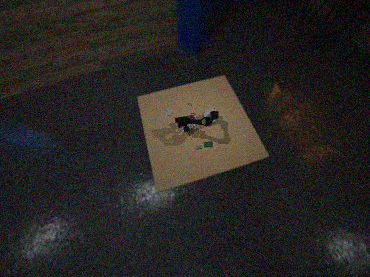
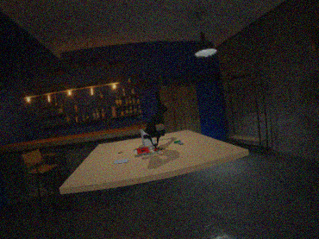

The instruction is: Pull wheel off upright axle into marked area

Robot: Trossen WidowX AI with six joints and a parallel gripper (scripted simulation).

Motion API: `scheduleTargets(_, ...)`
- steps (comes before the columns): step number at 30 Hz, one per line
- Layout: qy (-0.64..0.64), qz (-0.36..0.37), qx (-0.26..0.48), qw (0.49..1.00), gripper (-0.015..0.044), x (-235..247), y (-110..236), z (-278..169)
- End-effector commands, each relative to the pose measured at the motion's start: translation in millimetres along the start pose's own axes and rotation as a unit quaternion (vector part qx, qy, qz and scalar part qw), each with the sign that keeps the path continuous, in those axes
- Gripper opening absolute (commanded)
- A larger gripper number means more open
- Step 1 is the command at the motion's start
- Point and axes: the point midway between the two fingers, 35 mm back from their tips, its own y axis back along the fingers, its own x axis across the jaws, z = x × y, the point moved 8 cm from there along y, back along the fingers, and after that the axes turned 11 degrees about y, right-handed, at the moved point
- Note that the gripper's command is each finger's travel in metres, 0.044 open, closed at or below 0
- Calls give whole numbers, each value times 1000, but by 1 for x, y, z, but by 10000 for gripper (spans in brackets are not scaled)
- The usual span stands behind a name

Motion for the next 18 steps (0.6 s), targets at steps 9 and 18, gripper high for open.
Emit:
scheduleTargets(9,1,-1,-3,1000,0,-1,6,0)
scheduleTargets(18,0,-1,-3,1000,0,-1,9,0)
